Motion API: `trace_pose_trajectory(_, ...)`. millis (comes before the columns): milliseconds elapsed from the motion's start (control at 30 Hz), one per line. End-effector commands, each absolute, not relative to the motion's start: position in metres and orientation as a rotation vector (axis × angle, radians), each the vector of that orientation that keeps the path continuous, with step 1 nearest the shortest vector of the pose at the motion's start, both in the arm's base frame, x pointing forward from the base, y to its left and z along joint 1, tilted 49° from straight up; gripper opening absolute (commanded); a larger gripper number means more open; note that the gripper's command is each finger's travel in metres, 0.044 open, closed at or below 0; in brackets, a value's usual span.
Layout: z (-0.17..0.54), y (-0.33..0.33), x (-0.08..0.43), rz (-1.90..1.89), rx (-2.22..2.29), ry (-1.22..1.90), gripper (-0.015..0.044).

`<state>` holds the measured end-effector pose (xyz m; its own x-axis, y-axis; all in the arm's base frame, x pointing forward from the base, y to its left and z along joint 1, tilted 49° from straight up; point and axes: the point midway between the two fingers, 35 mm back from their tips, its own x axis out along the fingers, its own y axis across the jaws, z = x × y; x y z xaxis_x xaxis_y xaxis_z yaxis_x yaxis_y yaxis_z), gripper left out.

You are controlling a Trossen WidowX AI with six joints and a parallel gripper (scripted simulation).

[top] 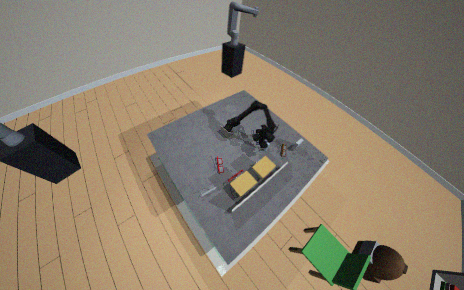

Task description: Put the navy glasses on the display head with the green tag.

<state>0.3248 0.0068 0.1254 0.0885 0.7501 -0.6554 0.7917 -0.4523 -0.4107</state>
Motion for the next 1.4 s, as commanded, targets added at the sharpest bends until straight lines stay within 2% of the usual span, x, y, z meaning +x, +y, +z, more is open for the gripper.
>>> trace_pose_trajectory(0, 0.135, -0.005, 0.326, -1.335, 2.294, 1.605, 0.0)
trace_pose_trajectory(467, 0.158, -0.029, 0.323, -1.327, 2.308, 1.599, 0.0)
trace_pose_trajectory(1367, 0.135, -0.053, 0.312, -0.497, 1.763, 1.688, 0.0)
